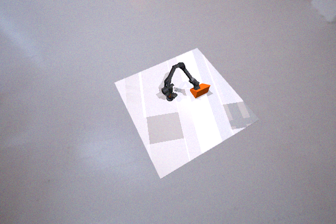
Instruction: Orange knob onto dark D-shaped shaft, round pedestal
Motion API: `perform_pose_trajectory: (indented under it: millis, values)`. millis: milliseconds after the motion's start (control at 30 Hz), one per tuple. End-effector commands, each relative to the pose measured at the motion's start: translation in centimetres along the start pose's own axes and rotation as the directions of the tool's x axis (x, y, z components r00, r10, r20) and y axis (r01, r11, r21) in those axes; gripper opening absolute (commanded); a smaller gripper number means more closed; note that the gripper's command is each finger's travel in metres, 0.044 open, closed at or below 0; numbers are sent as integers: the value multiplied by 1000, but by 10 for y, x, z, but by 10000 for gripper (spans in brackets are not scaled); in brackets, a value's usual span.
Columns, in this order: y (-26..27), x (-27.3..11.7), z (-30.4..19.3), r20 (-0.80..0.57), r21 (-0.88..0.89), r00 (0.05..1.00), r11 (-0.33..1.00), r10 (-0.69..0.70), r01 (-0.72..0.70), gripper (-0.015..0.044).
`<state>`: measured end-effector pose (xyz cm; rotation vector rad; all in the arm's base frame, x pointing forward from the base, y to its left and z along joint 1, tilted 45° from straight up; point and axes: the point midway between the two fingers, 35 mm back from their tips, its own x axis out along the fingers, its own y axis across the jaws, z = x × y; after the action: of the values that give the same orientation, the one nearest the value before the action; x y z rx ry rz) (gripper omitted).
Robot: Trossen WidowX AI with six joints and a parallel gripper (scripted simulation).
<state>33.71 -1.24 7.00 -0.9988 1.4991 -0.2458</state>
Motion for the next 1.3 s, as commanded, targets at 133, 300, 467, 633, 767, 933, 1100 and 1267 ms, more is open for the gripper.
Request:
perform_pose_trajectory:
  millis: [133,300,467,633,767,933,1100,1267]
  values:
    - [-1,1,0,1,-5,1000,1000,-4,4,0]
    - [-1,1,0,1,-5,1000,1000,-4,4,0]
    - [0,2,-1,1,-5,1000,1000,-4,4,0]
    - [0,2,-1,1,-5,1000,1000,-4,4,0]
    - [0,2,-1,1,-5,1000,1000,-4,4,0]
    - [0,-3,0,1,-5,1000,1000,-4,4,0]
    - [0,-3,0,1,-120,1000,993,-4,4,0]
    - [-1,0,0,1,-213,1000,977,-4,4,0]
